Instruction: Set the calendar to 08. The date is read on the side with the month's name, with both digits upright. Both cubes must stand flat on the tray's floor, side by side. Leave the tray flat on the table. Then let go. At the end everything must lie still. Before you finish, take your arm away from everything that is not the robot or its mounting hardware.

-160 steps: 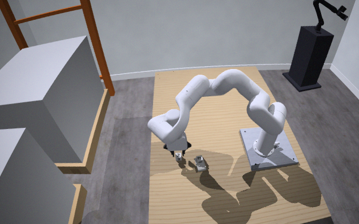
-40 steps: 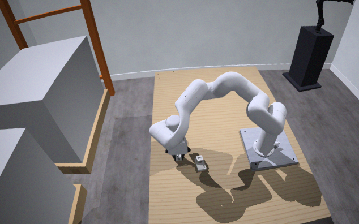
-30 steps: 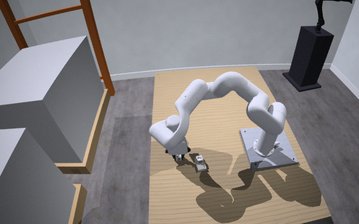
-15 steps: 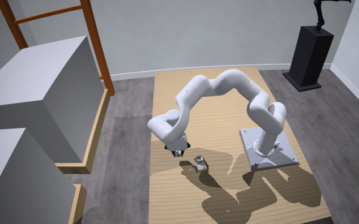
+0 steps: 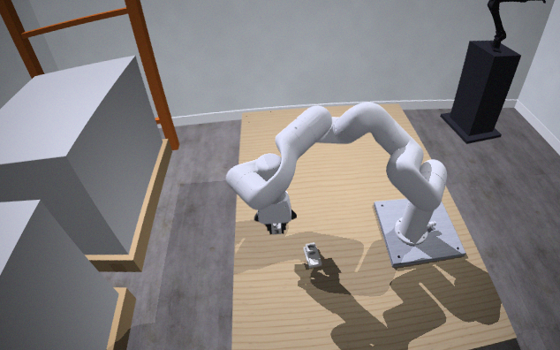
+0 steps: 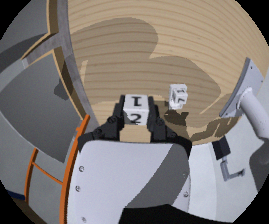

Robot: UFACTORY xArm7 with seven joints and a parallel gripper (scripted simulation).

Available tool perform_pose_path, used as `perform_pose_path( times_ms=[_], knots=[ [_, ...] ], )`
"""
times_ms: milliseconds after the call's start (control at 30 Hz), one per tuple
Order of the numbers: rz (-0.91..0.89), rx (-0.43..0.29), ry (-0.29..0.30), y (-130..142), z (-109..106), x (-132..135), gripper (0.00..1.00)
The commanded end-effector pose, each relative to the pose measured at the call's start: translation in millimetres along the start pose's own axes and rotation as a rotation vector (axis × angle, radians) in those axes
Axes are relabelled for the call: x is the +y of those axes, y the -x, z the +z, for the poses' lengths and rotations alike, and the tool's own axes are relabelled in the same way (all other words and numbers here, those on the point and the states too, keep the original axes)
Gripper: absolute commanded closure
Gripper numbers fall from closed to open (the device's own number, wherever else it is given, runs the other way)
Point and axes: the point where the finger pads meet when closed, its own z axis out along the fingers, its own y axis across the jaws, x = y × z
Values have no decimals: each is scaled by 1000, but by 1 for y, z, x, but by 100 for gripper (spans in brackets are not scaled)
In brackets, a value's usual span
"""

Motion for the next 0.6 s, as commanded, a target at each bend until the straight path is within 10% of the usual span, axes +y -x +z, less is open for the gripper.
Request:
perform_pose_path(
  times_ms=[0,567],
  knots=[
    [0,0,-2,0,-3,-1,71],
    [-176,0,-3,-5,-3,6,71]
  ],
)
